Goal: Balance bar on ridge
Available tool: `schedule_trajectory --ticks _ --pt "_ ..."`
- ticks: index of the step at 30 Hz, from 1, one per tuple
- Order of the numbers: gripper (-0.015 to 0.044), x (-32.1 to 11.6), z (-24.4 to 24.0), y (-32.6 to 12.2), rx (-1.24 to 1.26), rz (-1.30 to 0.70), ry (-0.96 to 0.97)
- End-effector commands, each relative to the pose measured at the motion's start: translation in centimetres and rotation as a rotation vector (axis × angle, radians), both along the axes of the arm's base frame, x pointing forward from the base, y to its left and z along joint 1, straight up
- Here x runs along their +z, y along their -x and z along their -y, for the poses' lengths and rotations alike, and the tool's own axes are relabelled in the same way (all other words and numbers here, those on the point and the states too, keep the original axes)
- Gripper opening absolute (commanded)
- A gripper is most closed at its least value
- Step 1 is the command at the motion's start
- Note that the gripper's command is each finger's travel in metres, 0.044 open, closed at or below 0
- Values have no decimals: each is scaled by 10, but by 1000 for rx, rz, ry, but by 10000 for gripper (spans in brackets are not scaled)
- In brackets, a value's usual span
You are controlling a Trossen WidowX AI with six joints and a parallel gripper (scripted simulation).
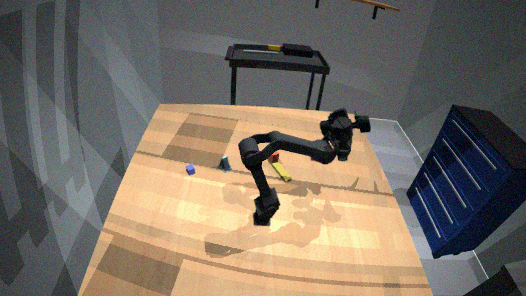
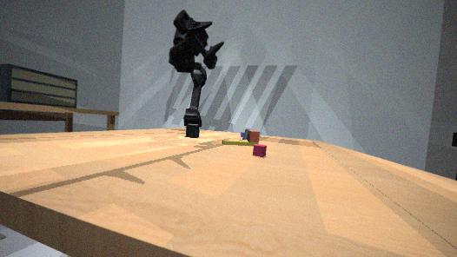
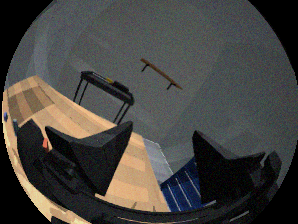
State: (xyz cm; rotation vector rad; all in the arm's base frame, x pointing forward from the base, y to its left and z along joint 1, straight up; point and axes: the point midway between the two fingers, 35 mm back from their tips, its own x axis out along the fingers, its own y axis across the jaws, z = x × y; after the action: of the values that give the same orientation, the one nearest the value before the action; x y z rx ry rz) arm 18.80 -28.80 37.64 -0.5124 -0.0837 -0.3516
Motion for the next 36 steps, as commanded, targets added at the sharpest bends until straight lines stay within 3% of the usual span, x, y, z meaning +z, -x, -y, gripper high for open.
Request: schedule_trajectory --ticks 1,20,36 --pt "315 -7 6 -14 12 30 -188" --pt "315 -55 10 -70 -12 87 -964" --pt "315 -104 -28 -122 -122 54 -1613"
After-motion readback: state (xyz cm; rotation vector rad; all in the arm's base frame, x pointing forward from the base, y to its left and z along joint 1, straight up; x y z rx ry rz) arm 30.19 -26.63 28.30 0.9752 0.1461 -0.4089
